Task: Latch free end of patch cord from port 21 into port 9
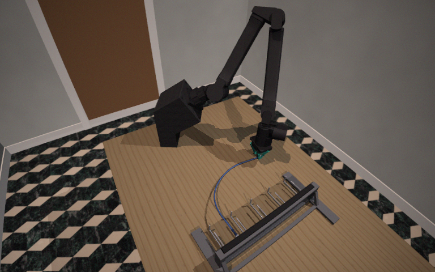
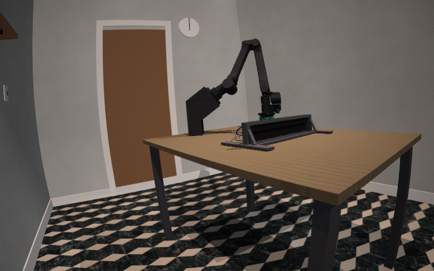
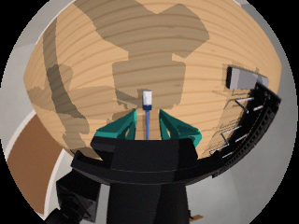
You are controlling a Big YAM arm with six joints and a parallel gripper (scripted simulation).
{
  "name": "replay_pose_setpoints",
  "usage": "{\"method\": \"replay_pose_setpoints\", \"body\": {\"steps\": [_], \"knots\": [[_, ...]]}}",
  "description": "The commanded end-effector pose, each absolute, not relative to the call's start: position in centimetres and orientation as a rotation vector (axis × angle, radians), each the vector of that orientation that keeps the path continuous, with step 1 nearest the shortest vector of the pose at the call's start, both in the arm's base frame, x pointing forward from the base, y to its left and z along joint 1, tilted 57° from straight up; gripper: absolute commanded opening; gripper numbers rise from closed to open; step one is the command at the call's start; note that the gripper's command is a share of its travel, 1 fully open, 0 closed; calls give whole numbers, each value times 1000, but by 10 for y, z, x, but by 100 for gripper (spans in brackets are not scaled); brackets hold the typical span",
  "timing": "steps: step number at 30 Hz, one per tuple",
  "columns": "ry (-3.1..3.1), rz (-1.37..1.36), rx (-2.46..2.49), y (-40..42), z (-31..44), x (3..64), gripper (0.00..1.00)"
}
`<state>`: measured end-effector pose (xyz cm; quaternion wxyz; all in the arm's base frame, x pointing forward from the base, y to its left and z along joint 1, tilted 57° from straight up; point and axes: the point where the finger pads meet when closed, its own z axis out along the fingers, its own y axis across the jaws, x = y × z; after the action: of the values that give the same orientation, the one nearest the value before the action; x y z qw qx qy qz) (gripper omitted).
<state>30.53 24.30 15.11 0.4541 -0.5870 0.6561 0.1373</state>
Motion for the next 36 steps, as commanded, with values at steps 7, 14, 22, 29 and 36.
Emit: {"method": "replay_pose_setpoints", "body": {"steps": [7,14,22,29,36], "knots": [[1602,317,-1421,239,162,315,36],[1612,320,-1423,239,159,313,36],[1630,327,-1427,237,154,310,36],[1640,334,-1431,238,151,307,36],[1640,339,-1436,239,151,305,36]]}}
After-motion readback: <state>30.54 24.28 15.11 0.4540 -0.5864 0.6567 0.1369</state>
